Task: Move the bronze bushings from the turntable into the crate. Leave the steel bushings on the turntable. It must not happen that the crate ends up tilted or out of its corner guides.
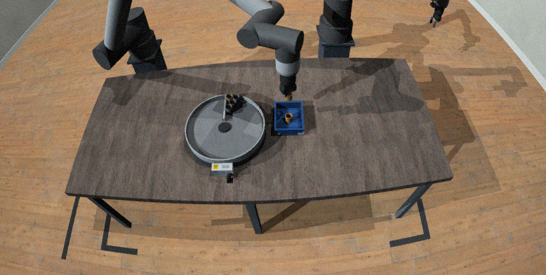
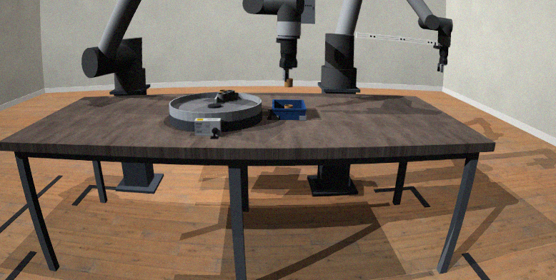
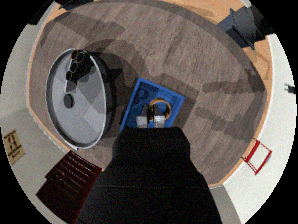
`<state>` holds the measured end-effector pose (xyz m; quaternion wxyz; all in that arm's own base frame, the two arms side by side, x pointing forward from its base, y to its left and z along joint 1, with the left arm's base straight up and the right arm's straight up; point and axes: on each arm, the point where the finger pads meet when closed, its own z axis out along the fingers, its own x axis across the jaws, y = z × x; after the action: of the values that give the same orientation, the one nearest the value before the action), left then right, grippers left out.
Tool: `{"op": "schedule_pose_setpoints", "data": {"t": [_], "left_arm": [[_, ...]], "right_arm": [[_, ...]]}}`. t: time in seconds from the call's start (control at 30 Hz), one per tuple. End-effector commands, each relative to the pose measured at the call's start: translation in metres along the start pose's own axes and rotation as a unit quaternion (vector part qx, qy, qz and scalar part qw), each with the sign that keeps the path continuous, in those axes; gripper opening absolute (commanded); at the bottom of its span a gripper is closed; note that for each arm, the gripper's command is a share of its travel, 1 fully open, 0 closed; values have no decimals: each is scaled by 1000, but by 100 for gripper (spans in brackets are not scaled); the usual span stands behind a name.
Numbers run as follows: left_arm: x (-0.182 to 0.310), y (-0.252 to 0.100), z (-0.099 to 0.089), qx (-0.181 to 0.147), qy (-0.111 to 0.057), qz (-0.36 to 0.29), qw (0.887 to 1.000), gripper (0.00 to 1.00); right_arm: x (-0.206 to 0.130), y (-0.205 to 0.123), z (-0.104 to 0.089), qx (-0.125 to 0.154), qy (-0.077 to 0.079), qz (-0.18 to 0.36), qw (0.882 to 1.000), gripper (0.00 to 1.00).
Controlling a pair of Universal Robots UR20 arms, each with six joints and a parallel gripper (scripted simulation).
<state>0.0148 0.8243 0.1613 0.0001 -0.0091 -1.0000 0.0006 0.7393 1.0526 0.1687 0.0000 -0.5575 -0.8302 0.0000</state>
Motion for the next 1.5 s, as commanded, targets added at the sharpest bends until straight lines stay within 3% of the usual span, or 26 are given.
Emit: {"op": "schedule_pose_setpoints", "data": {"t": [0.0,0.57,1.0,1.47], "left_arm": [[0,0,-1,-1,0,0,1000,100],[0,0,-1,-1,0,0,1000,100],[0,0,-1,-1,0,0,1000,100],[0,0,-1,-1,0,0,1000,100]], "right_arm": [[0,0,-1,-1,0,0,1000,0],[0,0,2,-1,0,0,1000,0],[0,0,62,-1,0,0,1000,0],[0,0,66,-1,0,0,1000,0]]}}
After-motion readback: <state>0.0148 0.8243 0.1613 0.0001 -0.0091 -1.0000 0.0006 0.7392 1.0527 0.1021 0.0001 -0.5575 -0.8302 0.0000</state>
